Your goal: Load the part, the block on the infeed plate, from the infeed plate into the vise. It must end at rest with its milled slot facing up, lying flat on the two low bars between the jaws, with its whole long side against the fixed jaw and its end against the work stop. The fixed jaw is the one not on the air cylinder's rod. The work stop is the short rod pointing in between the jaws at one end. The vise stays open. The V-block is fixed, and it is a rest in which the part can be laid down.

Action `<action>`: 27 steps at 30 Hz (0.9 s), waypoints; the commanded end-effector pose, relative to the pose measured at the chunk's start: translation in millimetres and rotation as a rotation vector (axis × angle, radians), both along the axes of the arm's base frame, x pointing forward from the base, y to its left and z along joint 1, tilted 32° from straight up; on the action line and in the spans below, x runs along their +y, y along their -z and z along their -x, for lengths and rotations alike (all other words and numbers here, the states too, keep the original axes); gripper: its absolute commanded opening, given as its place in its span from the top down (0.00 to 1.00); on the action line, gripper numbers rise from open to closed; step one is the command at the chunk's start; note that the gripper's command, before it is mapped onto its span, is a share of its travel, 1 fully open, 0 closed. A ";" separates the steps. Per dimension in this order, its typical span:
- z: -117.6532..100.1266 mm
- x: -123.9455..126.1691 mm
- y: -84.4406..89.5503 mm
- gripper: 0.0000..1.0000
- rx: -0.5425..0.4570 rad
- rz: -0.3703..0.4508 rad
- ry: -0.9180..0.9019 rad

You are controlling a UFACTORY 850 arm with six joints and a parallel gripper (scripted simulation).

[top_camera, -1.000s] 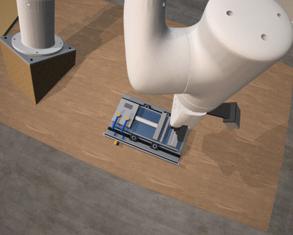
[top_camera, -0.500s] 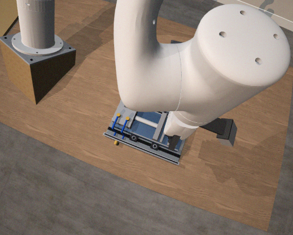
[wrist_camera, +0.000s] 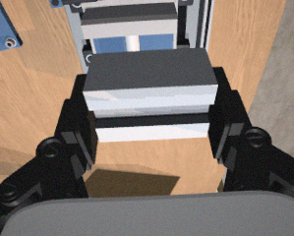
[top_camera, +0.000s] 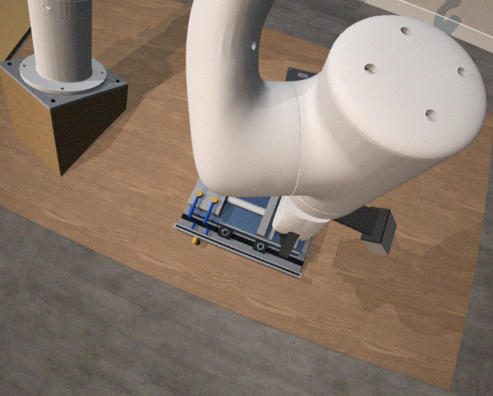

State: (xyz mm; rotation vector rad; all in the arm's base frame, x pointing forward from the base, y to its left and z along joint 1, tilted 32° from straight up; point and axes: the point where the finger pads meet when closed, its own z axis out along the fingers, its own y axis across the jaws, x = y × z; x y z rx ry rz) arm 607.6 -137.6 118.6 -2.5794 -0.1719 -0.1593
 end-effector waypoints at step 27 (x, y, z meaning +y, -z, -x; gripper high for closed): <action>-1.0 0.9 1.8 1.00 -0.001 0.001 0.001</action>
